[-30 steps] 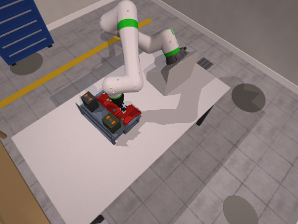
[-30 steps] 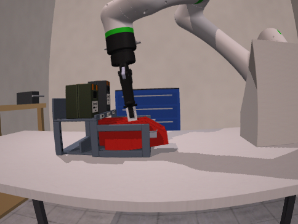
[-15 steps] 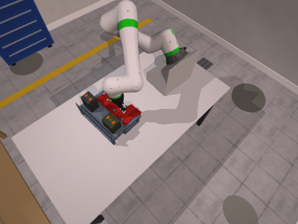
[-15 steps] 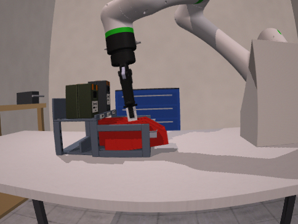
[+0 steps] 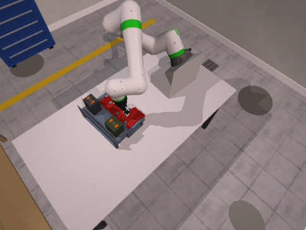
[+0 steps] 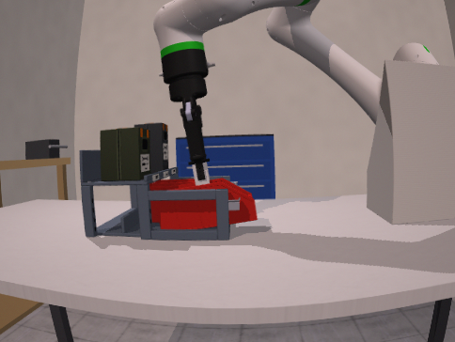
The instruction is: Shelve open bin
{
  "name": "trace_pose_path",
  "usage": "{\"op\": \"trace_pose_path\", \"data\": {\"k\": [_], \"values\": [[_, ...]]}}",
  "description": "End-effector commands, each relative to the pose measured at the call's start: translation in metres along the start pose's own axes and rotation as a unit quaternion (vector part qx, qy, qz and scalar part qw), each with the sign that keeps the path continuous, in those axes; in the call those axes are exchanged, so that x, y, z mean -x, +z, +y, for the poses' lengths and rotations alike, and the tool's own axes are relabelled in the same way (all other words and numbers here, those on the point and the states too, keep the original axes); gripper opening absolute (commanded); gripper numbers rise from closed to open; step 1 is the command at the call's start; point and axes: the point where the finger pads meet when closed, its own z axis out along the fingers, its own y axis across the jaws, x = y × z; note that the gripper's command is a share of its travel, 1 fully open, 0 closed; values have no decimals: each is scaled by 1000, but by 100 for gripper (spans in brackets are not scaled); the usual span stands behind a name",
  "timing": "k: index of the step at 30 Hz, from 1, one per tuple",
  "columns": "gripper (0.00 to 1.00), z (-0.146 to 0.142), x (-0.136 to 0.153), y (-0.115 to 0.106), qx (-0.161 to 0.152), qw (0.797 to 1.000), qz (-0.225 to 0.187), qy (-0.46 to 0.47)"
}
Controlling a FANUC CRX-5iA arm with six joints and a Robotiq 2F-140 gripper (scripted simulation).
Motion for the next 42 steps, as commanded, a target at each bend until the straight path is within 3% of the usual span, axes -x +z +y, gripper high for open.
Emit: {"op": "trace_pose_path", "data": {"k": [1, 42], "values": [[6, 0, 0, 0, 0, 1000, 0, 0], [6, 0, 0, -1, 0, 1000, 0, 0]]}}
